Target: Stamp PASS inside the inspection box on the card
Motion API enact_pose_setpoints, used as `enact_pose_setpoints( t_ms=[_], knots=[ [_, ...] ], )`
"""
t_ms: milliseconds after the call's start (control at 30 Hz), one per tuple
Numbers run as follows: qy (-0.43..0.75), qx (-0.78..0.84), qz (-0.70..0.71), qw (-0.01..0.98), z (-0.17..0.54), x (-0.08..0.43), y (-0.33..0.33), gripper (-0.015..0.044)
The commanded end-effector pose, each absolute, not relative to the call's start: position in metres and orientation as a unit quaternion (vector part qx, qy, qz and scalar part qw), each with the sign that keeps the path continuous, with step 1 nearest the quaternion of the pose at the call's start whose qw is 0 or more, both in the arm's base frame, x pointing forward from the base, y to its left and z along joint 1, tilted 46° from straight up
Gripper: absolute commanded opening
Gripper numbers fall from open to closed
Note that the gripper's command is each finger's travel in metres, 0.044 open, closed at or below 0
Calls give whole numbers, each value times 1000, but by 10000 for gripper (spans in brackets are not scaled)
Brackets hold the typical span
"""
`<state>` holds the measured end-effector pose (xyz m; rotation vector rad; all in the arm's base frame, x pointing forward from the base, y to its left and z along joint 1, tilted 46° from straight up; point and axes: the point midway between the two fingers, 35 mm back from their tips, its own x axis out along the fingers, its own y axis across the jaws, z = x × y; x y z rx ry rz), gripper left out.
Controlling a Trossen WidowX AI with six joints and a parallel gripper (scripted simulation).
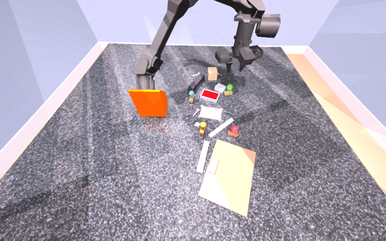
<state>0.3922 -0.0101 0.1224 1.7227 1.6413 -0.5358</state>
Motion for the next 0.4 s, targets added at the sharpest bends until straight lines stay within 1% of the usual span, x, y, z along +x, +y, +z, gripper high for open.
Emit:
enact_pose_setpoints(
  t_ms=[0,367],
  knots=[
    [632,662,-205,348,124,392,-11,260],
    [632,663,-206,344,123,392,-10,260]
  ],
)
